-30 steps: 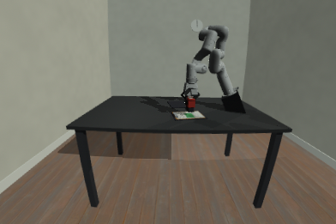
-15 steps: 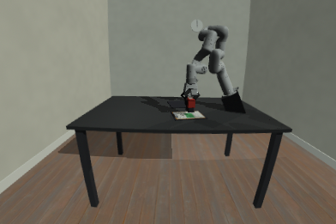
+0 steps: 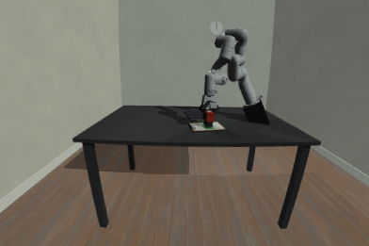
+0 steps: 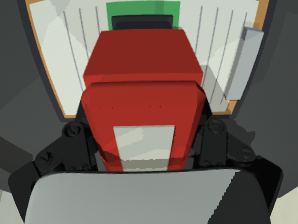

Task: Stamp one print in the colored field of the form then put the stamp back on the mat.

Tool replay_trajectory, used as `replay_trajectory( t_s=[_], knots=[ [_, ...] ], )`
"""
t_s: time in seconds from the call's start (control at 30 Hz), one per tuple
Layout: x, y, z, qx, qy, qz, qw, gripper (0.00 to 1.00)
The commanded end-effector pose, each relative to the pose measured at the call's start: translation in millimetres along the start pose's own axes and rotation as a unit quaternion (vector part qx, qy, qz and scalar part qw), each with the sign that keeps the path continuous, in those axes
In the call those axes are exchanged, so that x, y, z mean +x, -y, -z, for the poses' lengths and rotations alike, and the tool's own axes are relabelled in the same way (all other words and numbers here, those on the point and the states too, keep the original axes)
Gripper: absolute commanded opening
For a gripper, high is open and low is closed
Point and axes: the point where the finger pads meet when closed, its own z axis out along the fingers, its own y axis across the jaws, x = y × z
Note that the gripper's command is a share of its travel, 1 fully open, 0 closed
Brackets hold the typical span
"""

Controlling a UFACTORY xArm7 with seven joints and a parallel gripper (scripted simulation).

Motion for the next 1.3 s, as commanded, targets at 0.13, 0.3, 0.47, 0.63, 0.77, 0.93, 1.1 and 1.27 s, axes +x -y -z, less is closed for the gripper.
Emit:
replay_trajectory(
  t_s=[0.13, 0.3, 0.47, 0.63, 0.77, 0.93, 1.1, 1.27],
  knots=[
    [1.4, -1.9, -10.4, -0.001, 0.000, 0.000, 1.000, 0.35],
    [1.4, -1.9, -11.7, -0.001, 0.000, 0.000, 1.000, 0.35],
    [1.4, -1.9, -11.7, -0.001, 0.000, 0.000, 1.000, 0.35],
    [1.4, -1.9, -12.2, -0.001, 0.000, 0.000, 1.000, 0.35],
    [1.4, -2.0, -19.2, -0.001, 0.000, 0.000, 1.000, 0.35],
    [1.4, -2.0, -32.4, -0.001, 0.000, 0.000, 1.000, 0.35],
    [1.4, -2.0, -35.2, -0.001, 0.000, 0.000, 1.000, 0.35],
    [1.4, -2.0, -35.2, -0.001, 0.000, 0.000, 1.000, 0.35]
  ],
)
